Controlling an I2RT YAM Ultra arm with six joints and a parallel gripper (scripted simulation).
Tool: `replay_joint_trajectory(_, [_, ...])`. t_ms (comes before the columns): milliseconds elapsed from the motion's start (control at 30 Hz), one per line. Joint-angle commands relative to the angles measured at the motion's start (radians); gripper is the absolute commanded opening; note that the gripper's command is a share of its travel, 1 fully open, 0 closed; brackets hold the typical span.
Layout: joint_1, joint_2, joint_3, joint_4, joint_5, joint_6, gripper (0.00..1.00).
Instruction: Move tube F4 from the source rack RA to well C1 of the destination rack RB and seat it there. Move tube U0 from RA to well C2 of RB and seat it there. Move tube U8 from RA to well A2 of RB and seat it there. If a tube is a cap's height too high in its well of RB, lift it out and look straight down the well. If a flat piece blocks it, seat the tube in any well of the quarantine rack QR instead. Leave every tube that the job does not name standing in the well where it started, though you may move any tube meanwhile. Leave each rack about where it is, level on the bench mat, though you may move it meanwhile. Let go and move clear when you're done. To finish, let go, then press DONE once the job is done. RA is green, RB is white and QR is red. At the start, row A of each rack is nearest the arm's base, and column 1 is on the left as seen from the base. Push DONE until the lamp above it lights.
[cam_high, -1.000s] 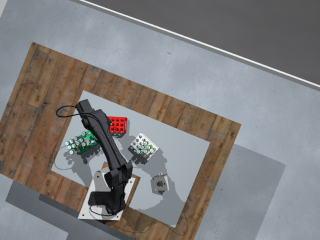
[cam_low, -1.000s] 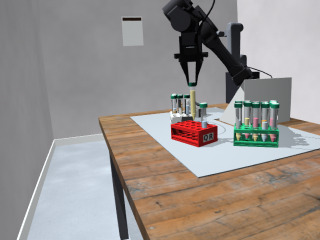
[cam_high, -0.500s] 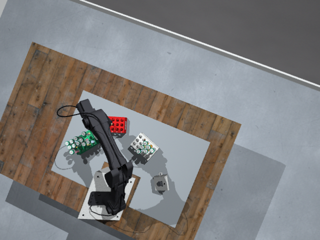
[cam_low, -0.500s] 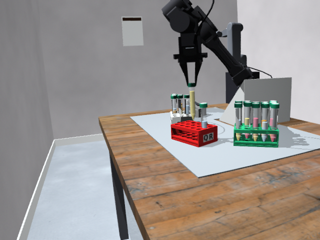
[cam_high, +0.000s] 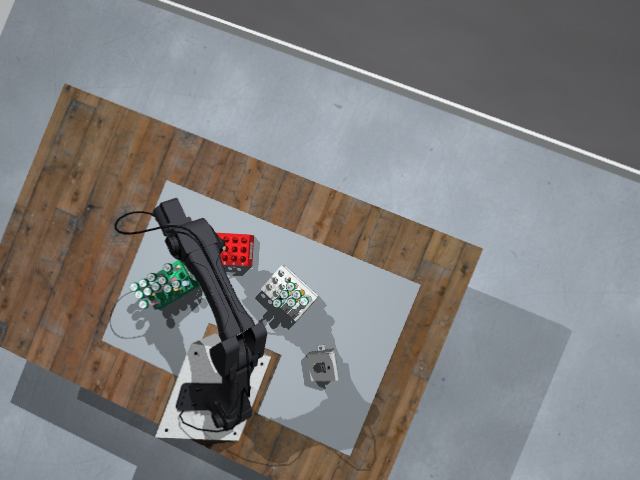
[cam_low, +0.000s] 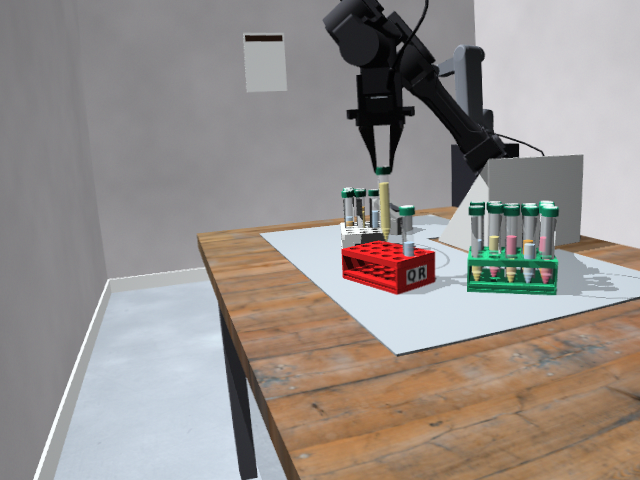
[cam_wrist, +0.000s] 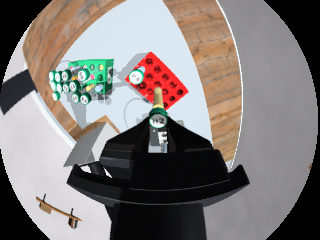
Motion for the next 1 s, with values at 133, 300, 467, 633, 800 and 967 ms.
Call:
replay_joint_trajectory(133, [0.009,-0.036,-0.009,0.020,0.009,-0.011,0.00])
replay_joint_trajectory(300, [0.006,-0.033,-0.014,0.023,0.010,-0.011,0.00])
replay_joint_trajectory(467, [0.012,-0.029,-0.022,0.028,0.009,-0.012,0.00])
replay_joint_trajectory(633, [0.010,-0.012,-0.027,0.035,0.010,-0.012,0.00])
replay_joint_trajectory(800, [0.006,-0.009,-0.034,0.042,0.009,-0.014,0.00])
replay_joint_trajectory(967, [0.002,0.006,0.006,0.047,0.012,-0.015,0.00])
